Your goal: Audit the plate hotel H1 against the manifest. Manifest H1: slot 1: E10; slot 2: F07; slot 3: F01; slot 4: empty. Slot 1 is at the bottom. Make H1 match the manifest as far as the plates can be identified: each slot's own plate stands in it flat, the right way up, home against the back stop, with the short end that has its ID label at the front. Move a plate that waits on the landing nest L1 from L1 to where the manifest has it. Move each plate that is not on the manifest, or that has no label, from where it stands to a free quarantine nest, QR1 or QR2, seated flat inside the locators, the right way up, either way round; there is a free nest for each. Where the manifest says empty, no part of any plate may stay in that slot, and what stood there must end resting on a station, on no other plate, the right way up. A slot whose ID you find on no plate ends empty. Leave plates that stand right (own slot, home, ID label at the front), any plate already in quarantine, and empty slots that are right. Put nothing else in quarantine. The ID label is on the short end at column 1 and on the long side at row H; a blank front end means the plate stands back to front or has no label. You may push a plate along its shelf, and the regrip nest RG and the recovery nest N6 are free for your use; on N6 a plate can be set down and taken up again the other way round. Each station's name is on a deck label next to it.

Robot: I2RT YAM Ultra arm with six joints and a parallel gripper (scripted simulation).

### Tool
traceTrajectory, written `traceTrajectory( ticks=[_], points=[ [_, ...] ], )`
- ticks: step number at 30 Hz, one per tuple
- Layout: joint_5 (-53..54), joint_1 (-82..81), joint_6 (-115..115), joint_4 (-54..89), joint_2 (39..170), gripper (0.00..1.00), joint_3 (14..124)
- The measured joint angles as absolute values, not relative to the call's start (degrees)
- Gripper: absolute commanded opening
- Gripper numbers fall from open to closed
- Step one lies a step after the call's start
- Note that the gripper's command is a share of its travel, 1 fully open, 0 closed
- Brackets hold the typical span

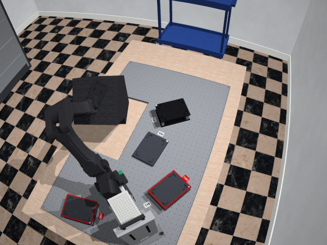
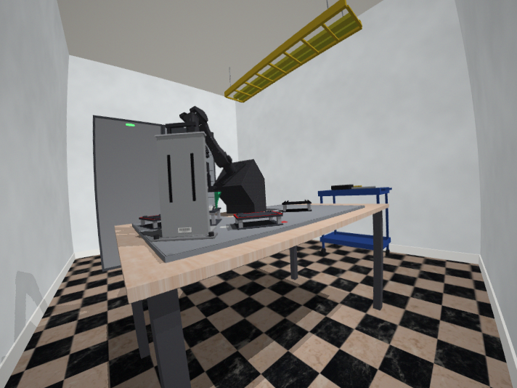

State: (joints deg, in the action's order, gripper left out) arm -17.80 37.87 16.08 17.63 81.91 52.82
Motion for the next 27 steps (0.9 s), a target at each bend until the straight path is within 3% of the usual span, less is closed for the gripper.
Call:
traceTrajectory(
  ticks=[3,4,27],
  points=[
    [-17.8,37.9,16.1,17.5,81.9,1.00,52.8],
    [-17.8,37.9,16.1,17.5,81.9,0.87,52.8],
    [-17.9,37.9,16.1,17.3,81.9,0.87,52.8]
  ],
)
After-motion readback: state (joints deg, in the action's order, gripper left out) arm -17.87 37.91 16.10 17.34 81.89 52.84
